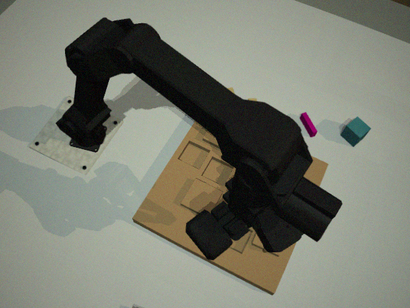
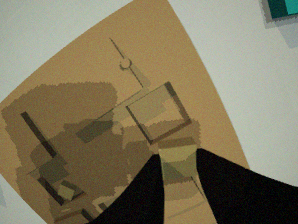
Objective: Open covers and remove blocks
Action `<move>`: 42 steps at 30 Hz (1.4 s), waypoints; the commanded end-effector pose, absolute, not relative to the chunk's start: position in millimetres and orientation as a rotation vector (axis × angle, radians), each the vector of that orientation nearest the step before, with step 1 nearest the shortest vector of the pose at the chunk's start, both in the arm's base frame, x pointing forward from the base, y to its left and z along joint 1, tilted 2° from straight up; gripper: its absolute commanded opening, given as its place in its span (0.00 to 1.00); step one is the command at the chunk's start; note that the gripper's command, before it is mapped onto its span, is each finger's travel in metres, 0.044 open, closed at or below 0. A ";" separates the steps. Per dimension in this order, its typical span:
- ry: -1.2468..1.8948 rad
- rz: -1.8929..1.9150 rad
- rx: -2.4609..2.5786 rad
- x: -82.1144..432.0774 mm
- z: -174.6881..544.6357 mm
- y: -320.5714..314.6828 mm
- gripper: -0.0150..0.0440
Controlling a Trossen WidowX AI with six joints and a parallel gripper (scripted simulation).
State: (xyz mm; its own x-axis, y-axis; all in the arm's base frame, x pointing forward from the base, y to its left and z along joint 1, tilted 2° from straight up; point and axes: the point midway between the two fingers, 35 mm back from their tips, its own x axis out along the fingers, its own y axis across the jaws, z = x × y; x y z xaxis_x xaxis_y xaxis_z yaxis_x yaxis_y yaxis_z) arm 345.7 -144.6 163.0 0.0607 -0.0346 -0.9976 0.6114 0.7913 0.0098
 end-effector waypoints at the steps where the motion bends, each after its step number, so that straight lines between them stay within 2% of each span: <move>1: 1.441 -0.520 0.501 337.0 165.2 -155.4 0.39; 42: 1.448 -0.530 0.492 217.6 161.7 -249.9 0.39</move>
State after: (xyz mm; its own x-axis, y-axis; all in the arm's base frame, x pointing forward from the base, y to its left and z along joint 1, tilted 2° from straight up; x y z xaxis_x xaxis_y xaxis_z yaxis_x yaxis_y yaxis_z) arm 224.5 -247.2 162.2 0.0454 -0.0432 -0.9980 0.6179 0.7863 -0.0059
